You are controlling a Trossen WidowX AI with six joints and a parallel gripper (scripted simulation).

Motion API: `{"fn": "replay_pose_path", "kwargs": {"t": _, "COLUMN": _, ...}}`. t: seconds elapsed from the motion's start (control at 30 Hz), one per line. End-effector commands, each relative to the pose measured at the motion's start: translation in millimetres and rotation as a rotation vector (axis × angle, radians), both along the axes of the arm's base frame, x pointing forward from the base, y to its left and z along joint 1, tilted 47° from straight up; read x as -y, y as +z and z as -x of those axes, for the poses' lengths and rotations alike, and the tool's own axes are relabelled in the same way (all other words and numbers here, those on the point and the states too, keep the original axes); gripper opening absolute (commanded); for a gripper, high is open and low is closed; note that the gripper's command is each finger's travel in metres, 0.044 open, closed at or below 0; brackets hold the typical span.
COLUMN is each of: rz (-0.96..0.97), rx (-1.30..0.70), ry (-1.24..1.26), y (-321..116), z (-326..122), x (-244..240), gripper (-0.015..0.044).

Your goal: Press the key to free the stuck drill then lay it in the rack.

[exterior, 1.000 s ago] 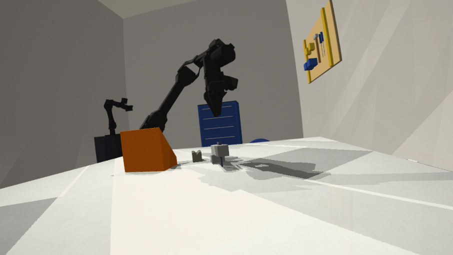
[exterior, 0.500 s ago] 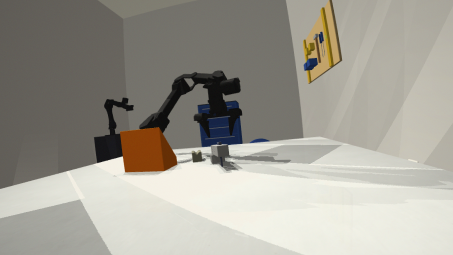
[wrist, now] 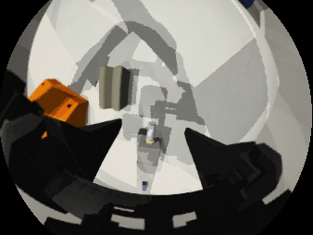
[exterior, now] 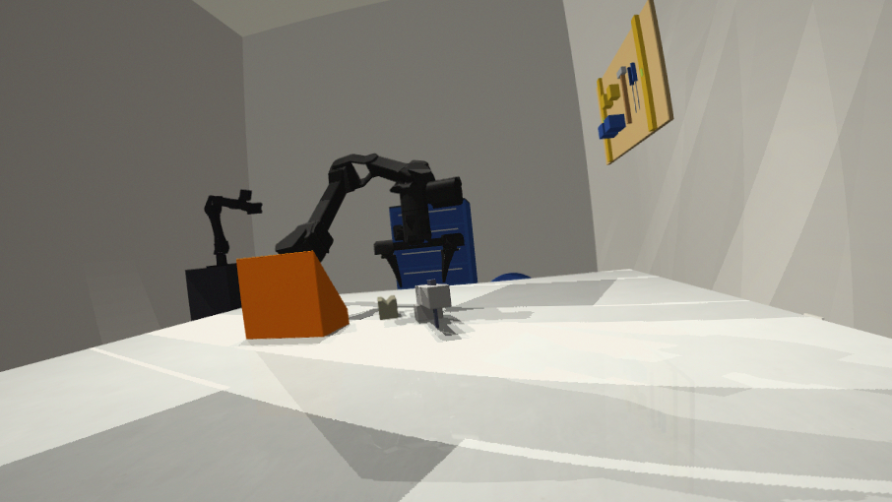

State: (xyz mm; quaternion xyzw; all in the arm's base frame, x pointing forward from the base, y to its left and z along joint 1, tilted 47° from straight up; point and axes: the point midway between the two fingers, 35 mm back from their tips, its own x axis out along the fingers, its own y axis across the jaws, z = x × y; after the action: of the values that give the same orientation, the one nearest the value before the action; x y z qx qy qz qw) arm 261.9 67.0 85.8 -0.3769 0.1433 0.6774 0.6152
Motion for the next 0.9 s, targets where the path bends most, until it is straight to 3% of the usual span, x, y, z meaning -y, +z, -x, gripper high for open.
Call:
{"fn": "replay_pose_path", "kwargs": {"t": 0.0, "rz": -0.004, "rx": 0.006, "ry": 0.011, "y": -1.2, "z": 2.9, "x": -1.8, "gripper": 0.044}}
{"fn": "replay_pose_path", "kwargs": {"t": 0.87, "rz": -0.003, "rx": 0.007, "ry": 0.011, "y": -28.0, "z": -2.3, "x": -18.0, "gripper": 0.044}}
